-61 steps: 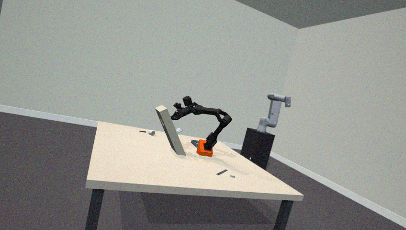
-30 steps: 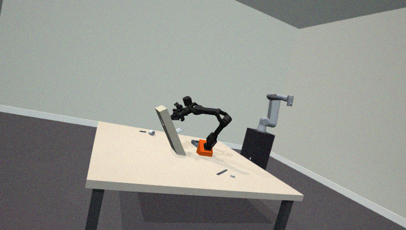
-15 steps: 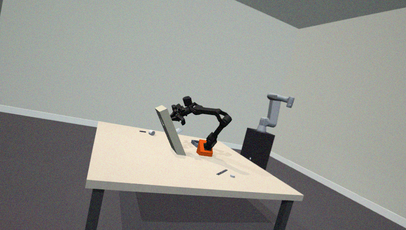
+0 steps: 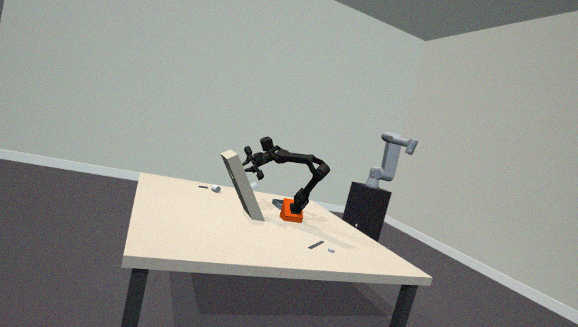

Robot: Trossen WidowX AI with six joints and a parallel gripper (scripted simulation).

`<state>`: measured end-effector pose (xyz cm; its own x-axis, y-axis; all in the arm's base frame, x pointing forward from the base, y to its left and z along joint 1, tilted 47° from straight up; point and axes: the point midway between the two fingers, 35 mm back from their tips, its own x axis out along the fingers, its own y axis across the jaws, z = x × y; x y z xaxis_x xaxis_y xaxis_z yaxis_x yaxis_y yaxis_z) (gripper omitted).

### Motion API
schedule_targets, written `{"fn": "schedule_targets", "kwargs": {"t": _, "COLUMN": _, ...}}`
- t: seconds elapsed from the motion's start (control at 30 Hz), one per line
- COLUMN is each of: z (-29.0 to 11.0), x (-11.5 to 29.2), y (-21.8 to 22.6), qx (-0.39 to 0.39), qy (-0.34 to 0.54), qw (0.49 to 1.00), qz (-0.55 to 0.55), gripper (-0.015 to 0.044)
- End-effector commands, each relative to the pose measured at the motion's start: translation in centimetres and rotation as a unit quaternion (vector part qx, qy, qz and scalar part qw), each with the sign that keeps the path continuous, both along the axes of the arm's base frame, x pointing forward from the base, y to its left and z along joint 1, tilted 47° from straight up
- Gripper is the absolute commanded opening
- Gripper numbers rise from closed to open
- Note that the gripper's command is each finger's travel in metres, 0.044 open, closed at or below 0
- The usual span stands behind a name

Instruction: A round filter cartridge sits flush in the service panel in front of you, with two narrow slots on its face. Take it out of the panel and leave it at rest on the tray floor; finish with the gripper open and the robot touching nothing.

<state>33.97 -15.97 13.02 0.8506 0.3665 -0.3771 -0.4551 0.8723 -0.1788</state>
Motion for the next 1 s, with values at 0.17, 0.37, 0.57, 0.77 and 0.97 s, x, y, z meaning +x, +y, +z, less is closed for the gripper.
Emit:
{"fn": "schedule_targets", "kwargs": {"t": 0.17, "z": -0.2, "x": 0.3, "y": 0.1, "qx": -0.141, "qy": -0.055, "qw": 0.987, "qz": 0.06, "gripper": 0.0}}
{"fn": "schedule_targets", "kwargs": {"t": 0.37, "z": -0.1, "x": 0.1, "y": -0.1, "qx": -0.133, "qy": -0.05, "qw": 0.988, "qz": 0.057, "gripper": 0.0}}
{"fn": "schedule_targets", "kwargs": {"t": 0.57, "z": 0.6, "x": -2.1, "y": -1.3, "qx": -0.125, "qy": -0.04, "qw": 0.99, "qz": 0.054, "gripper": 0.0}}
{"fn": "schedule_targets", "kwargs": {"t": 0.77, "z": 1.6, "x": -4.4, "y": -2.2, "qx": -0.113, "qy": -0.035, "qw": 0.992, "qz": 0.049, "gripper": 0.0}}
{"fn": "schedule_targets", "kwargs": {"t": 0.97, "z": 2.6, "x": -6.2, "y": -2.7, "qx": -0.102, "qy": -0.036, "qw": 0.993, "qz": 0.043, "gripper": 0.0}}
